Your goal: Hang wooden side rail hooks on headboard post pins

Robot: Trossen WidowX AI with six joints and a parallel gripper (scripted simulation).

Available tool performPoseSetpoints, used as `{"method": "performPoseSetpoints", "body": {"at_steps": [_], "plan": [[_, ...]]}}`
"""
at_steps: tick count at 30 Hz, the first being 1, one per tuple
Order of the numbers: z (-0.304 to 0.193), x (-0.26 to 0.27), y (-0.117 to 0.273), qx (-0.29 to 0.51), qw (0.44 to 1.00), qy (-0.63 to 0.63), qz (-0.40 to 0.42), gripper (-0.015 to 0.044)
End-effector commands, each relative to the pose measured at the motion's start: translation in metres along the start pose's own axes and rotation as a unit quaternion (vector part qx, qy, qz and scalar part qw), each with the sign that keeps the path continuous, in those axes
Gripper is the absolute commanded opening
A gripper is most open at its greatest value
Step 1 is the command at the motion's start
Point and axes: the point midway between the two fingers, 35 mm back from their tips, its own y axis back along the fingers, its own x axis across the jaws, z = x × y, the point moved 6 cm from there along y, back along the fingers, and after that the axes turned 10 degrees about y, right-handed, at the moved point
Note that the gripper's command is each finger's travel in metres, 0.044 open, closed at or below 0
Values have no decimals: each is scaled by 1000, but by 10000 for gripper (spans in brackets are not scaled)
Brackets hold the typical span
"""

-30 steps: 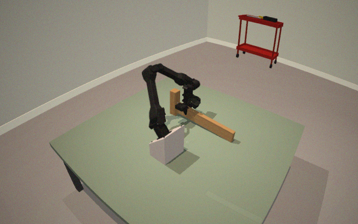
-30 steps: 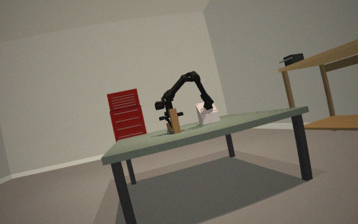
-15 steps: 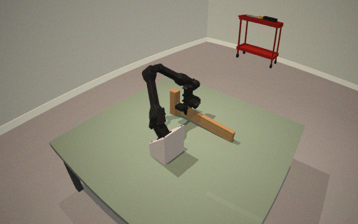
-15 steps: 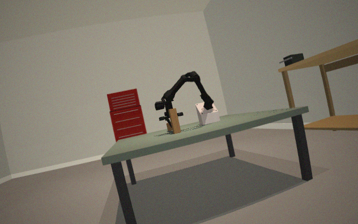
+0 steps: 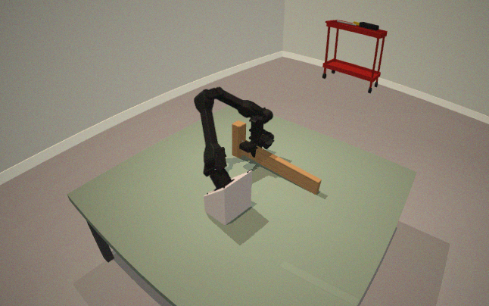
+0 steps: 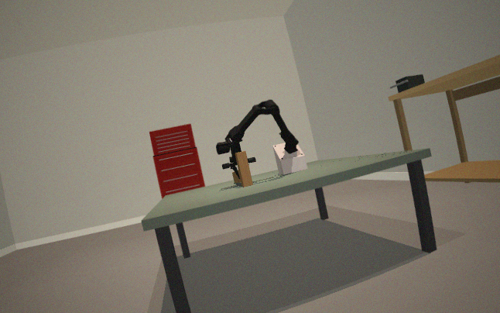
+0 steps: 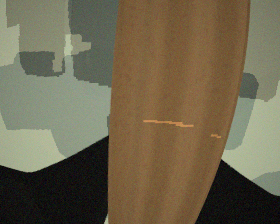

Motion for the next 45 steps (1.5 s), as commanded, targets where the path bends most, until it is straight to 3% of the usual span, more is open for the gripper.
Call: {"method": "performPoseSetpoints", "body": {"at_steps": [1,45], "plan": [[0,1,0,2,1000,2,4,0],[0,1,-7,2,1000,2,4,0]]}}
